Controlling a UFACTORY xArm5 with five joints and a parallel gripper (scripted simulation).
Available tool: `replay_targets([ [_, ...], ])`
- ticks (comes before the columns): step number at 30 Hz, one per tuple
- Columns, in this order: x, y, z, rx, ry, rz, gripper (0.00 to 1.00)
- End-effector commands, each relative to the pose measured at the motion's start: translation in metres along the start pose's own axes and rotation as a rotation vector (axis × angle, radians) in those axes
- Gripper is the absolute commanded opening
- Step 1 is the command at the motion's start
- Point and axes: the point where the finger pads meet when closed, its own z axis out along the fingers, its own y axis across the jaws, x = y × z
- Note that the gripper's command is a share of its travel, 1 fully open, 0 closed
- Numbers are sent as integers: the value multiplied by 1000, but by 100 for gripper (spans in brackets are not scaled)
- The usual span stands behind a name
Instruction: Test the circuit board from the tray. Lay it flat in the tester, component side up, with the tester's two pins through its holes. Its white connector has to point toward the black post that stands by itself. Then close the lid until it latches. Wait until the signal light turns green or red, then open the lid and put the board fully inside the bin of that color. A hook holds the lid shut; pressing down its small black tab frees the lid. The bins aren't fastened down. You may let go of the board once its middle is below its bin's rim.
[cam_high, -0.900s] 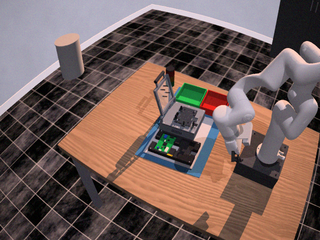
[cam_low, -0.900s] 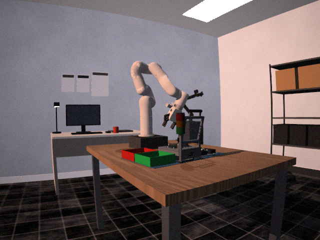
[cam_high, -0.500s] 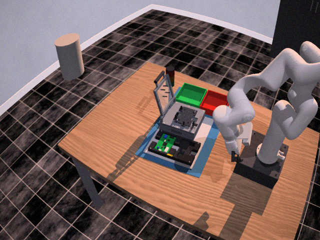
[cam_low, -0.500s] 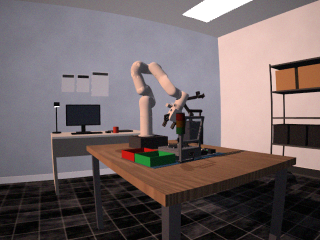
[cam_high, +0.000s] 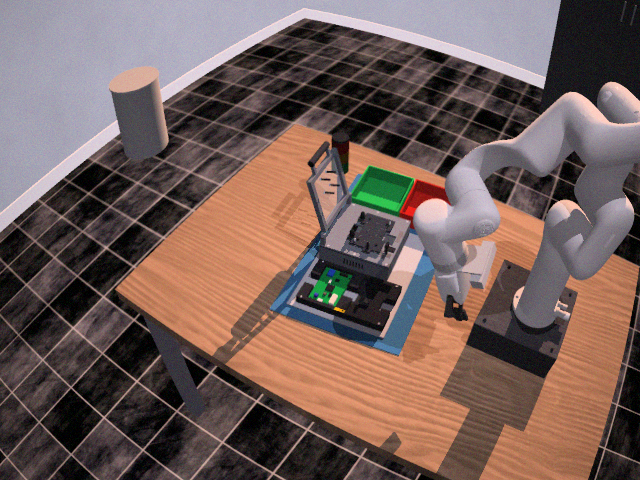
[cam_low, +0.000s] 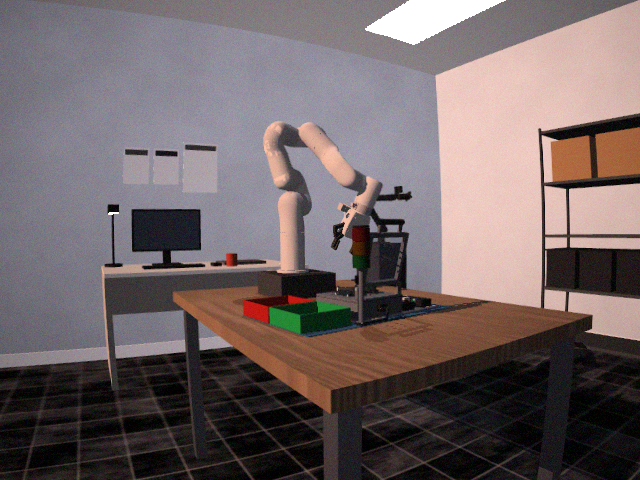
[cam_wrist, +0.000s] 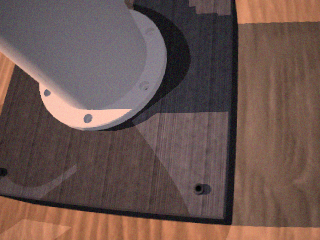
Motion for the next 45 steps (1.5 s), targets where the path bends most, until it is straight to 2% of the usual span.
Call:
replay_targets([
  [1, -29, 7, -30, -45, -24, 160, 100],
  [5, -52, 10, -55, -84, -43, 293, 100],
  [7, -52, 10, -55, -84, -43, 293, 100],
  [8, -69, 11, -72, -113, -54, 390, 100],
  [22, -147, -3, -150, -254, -90, 832, 100],
  [24, -147, -3, -150, -254, -90, 832, 100],
  [25, -164, -9, -167, -286, -94, 929, 100],
  [39, -237, -52, -238, -444, -94, 1367, 100],
  [41, -237, -52, -238, -444, -94, 1367, 100],
  [43, -248, -62, -250, -473, -91, 1443, 100],
  [45, -253, -66, -254, -485, -90, 1474, 100],
])
